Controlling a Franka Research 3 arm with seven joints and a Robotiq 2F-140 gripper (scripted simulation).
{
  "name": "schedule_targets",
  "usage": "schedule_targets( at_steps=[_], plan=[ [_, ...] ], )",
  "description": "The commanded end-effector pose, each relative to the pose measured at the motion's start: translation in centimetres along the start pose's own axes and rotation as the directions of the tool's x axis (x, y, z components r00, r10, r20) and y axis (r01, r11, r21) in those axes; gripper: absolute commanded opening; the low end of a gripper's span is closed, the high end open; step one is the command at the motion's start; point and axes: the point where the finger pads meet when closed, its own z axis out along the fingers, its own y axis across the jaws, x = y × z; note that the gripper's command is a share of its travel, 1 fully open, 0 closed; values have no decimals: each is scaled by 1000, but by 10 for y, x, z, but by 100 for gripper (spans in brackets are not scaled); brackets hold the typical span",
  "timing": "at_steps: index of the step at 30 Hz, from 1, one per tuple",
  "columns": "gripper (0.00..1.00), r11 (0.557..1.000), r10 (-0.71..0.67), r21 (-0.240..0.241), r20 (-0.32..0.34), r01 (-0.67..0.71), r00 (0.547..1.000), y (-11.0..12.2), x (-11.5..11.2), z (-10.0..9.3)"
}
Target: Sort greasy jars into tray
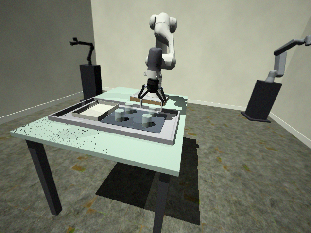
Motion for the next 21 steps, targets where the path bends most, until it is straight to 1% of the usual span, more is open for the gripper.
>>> schedule_targets(
  at_steps=[1, 8, 18, 21],
  plan=[
    [100, 1000, 1, 0, -4, -1, 1000, -2, 0, 1],
    [100, 1000, 1, 0, -4, -1, 1000, -2, 0, 1],
    [100, 1000, 1, 0, -4, -1, 1000, -2, 0, -76],
    [100, 1000, 1, 0, -4, -1, 1000, -2, 0, -76]
  ],
)
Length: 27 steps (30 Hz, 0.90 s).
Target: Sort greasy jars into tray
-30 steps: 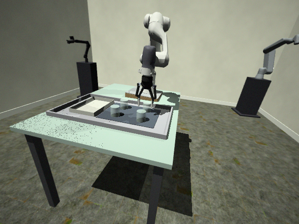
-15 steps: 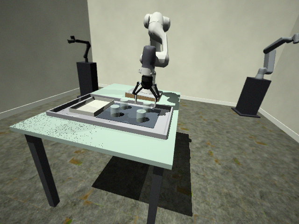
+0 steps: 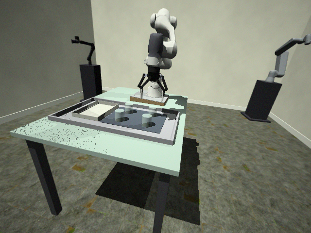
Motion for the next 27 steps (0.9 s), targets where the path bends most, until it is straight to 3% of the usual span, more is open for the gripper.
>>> schedule_targets(
  at_steps=[1, 15, 17, 26, 27],
  plan=[
    [100, 1000, 8, 8, -43, -7, 999, -12, 15, 0],
    [100, 1000, 8, 8, -43, -7, 999, -121, 45, -2],
    [100, 1000, 8, 8, -43, -7, 999, -121, 45, -2],
    [100, 1000, 8, 8, -43, -7, 999, -191, 64, -4],
    [100, 1000, 8, 8, -43, -7, 999, -191, 64, -4]
  ],
)
